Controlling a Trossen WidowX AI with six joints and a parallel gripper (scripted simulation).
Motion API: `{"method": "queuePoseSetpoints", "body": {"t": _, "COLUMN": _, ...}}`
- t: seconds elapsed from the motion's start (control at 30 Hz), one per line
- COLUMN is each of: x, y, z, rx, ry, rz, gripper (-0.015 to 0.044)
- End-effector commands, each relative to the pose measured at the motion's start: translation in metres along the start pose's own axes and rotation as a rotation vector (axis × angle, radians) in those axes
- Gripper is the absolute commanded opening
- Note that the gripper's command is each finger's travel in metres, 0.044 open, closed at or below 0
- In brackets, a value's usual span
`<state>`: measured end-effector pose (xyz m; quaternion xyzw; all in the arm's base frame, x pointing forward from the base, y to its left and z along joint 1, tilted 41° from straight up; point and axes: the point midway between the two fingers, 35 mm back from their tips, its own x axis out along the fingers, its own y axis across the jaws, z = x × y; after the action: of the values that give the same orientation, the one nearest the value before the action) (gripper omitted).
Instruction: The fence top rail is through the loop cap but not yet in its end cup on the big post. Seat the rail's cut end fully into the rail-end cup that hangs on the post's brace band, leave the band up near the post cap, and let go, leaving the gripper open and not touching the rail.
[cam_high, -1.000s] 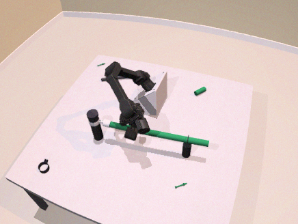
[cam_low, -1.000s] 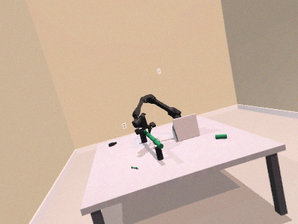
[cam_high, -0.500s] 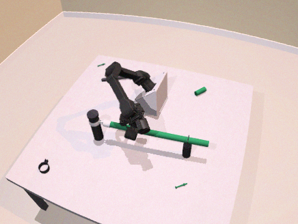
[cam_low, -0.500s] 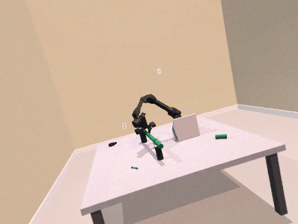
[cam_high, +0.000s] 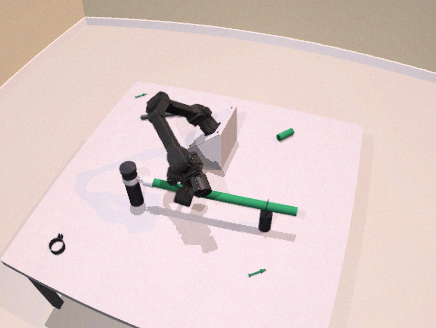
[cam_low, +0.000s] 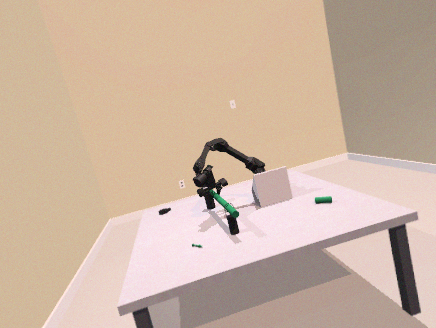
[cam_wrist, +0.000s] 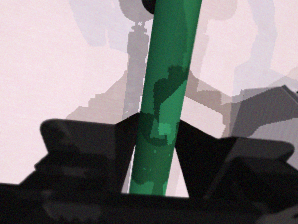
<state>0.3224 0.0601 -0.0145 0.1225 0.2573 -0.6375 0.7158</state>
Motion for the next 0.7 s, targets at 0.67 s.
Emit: {"method": "queuePoseSetpoints", "body": {"t": 0.67, "x": -0.0011, "y": 0.0003, "z": 0.0010, "rx": -0.001, "ry": -0.002, "rz": -0.005, "gripper": 0.0000}}
